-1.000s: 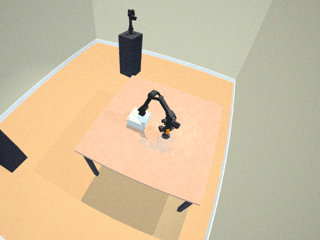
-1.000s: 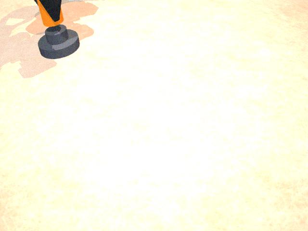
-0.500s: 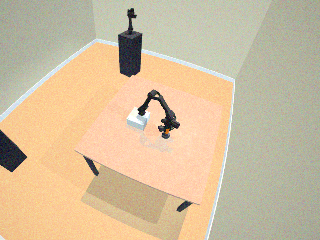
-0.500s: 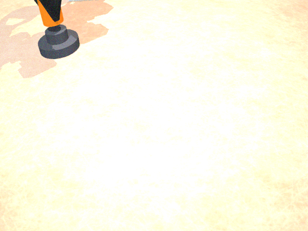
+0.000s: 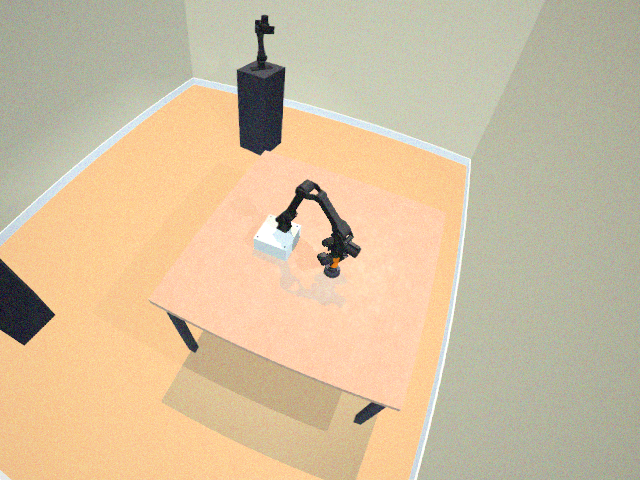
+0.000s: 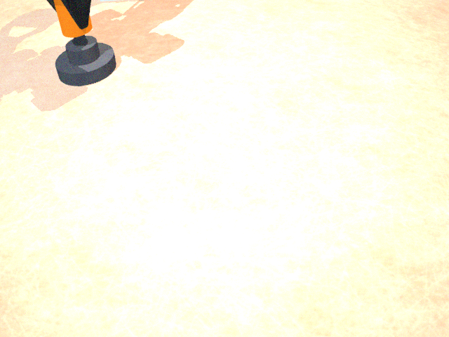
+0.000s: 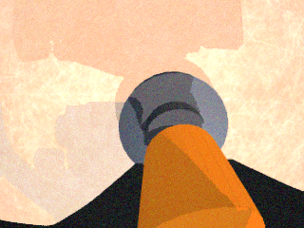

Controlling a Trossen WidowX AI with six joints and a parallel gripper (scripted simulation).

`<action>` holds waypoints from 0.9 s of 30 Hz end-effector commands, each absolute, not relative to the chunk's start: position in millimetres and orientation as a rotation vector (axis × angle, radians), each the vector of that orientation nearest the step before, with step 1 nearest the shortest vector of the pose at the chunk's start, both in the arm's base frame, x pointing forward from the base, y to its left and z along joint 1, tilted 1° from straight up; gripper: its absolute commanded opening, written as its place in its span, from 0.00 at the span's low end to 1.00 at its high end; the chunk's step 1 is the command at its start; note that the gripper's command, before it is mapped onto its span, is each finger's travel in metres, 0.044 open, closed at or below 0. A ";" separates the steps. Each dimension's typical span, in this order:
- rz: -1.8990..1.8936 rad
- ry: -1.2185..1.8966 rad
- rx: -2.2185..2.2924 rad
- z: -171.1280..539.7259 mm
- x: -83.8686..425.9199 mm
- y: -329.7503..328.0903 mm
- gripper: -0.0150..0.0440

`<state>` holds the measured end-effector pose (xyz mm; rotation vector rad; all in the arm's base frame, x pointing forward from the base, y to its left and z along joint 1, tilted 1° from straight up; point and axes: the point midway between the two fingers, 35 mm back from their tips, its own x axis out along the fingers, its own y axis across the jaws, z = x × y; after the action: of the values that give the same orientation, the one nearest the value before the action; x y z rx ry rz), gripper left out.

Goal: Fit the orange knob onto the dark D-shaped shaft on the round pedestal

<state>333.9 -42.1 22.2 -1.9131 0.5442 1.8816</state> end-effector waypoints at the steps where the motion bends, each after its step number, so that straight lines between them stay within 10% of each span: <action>1: 1.928 0.474 -1.974 24.5 336.2 -42.8 0.25; 27: 1.928 0.474 -1.974 19.0 335.2 -42.9 0.25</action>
<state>333.4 -41.8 19.2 -1.9656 0.4730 1.9296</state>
